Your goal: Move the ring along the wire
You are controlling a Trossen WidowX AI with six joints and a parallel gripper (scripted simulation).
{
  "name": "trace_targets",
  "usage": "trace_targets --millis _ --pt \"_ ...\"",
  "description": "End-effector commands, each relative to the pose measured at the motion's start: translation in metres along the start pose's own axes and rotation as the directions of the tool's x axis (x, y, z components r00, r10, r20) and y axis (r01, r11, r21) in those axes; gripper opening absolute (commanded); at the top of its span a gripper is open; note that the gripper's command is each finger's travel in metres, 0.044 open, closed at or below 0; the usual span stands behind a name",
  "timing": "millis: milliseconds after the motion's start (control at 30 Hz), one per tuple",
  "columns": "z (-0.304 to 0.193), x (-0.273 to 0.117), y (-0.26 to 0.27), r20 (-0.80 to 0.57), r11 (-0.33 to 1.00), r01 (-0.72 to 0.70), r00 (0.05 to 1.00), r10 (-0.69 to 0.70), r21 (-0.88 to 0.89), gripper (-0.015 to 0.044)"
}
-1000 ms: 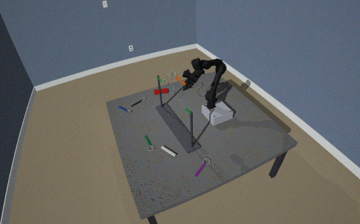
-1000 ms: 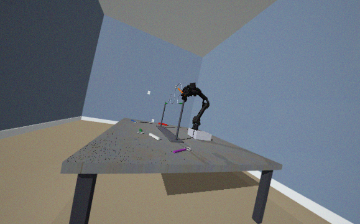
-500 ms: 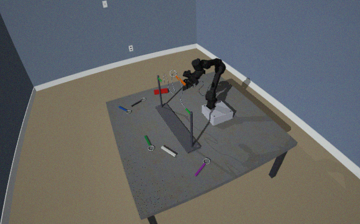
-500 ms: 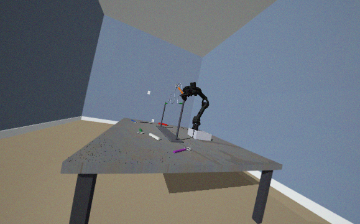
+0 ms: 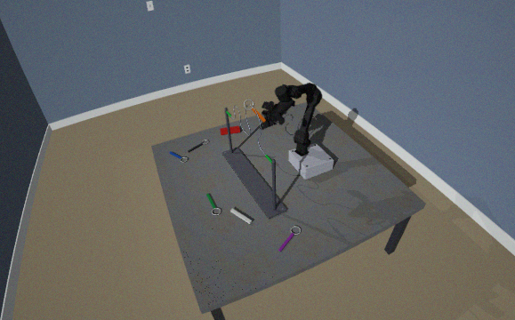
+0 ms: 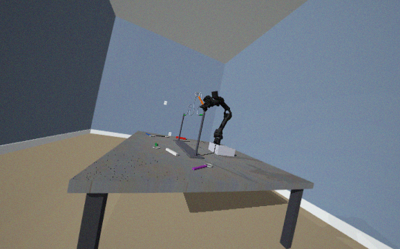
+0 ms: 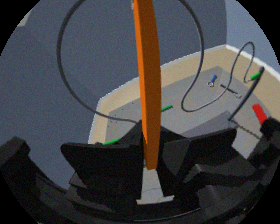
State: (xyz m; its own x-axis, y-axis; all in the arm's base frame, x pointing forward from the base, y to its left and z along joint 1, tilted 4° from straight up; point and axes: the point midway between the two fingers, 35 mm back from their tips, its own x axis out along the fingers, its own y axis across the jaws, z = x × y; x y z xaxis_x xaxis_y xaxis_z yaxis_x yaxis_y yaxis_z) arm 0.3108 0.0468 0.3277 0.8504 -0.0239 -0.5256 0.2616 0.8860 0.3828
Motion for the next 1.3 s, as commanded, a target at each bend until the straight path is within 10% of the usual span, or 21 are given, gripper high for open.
trace_targets --millis 0,1267 --pt "0.0 0.002 -0.001 0.006 0.998 0.028 1.0 -0.028 -0.05 -0.015" --pt "0.004 0.001 -0.017 0.114 0.864 0.261 0.965 -0.234 -0.43 -0.015"
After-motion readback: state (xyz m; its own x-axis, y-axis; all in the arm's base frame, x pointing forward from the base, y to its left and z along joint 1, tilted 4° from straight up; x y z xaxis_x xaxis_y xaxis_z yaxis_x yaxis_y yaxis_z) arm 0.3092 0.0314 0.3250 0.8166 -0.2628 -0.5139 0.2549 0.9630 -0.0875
